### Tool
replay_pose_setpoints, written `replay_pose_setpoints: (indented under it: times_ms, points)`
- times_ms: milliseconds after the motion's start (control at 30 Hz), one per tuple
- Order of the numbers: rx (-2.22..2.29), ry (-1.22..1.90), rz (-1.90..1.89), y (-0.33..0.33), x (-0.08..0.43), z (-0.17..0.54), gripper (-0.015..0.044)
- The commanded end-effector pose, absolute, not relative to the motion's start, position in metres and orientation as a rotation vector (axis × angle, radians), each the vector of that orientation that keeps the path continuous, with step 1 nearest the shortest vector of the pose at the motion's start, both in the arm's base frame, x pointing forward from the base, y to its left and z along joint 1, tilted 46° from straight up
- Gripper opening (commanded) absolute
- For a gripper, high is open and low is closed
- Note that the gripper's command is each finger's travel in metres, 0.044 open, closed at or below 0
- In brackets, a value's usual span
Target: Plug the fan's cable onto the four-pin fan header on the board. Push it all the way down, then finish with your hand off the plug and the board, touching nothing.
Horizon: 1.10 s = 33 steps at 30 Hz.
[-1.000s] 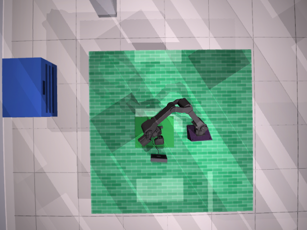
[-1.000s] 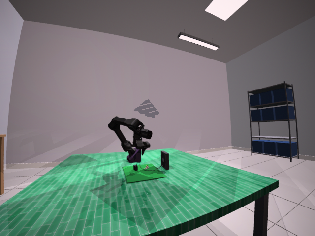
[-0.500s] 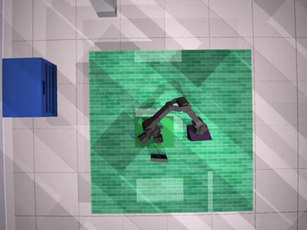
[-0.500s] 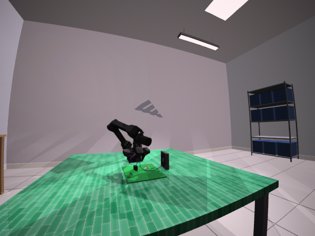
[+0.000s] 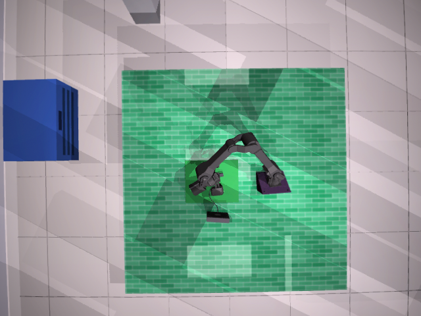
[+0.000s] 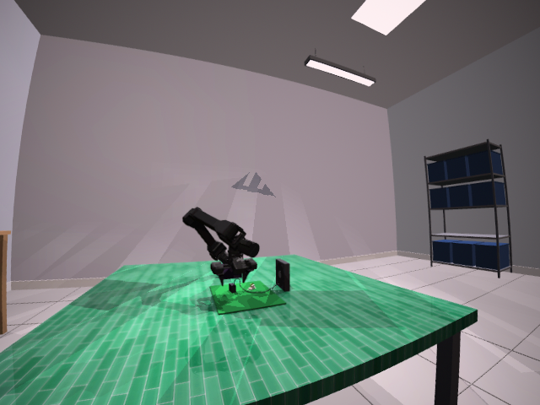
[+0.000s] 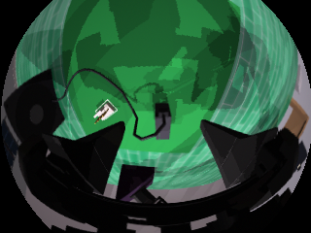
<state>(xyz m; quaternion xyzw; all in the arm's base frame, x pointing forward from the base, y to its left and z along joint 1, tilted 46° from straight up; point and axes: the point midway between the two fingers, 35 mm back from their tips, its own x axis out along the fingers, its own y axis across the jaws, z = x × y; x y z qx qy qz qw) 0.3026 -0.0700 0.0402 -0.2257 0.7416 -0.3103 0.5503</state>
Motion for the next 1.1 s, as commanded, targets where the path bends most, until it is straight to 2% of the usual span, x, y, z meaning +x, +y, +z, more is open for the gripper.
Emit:
replay_pose_setpoints:
  times_ms: [0, 267, 467, 1067]
  points:
    - [-0.543, 1.763, -0.733, -0.0748, 0.3011, 0.0347, 0.0440]
    - [-0.543, 1.763, -0.733, -0.0800, 0.3003, 0.0298, 0.0440]
    - [-0.534, 1.758, -0.737, -0.0789, 0.3009, 0.0320, 0.0282]
    - [-0.534, 1.758, -0.737, -0.0789, 0.3009, 0.0320, 0.0162]
